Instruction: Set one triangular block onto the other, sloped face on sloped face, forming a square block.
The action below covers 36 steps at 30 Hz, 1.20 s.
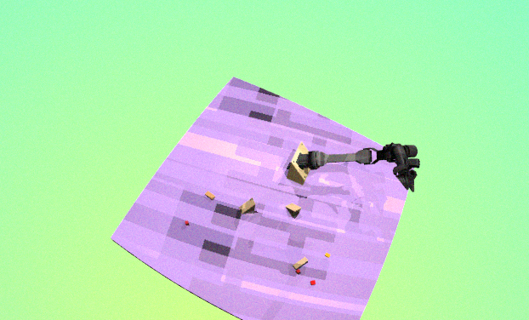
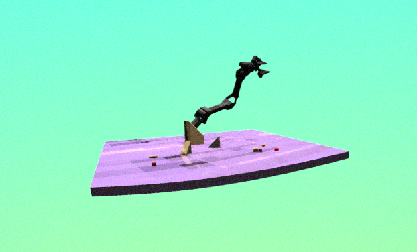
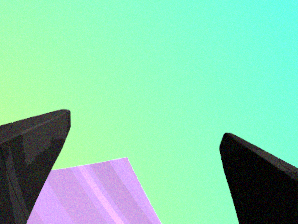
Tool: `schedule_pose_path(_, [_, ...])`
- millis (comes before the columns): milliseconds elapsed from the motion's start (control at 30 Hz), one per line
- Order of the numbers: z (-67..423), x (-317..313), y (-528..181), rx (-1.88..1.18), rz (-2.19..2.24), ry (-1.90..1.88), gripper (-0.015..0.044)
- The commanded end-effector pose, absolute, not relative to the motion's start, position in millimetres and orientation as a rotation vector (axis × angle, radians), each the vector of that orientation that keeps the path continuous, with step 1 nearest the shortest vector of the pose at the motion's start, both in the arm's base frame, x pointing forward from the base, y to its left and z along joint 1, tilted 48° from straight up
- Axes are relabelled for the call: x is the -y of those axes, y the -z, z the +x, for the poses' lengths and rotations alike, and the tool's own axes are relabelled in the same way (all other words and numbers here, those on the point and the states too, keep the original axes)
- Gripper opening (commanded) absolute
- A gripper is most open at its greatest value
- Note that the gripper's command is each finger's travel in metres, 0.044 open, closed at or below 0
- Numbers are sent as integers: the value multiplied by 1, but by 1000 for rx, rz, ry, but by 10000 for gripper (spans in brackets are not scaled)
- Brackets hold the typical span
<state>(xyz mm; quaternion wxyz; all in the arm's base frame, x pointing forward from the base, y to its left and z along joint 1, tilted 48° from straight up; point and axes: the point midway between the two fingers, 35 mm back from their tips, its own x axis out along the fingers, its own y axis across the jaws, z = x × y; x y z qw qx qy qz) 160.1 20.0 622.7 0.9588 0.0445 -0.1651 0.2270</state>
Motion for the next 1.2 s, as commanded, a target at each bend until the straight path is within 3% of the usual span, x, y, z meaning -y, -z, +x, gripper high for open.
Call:
schedule_pose_path(0, [161, -19, -622, 337, 92, -463, 426])
schedule_pose_path(633, [278, 119, -545, 241, -18, -212, 440])
schedule_pose_path(1167, [382, 204, -380, -110, -298, -148, 440])
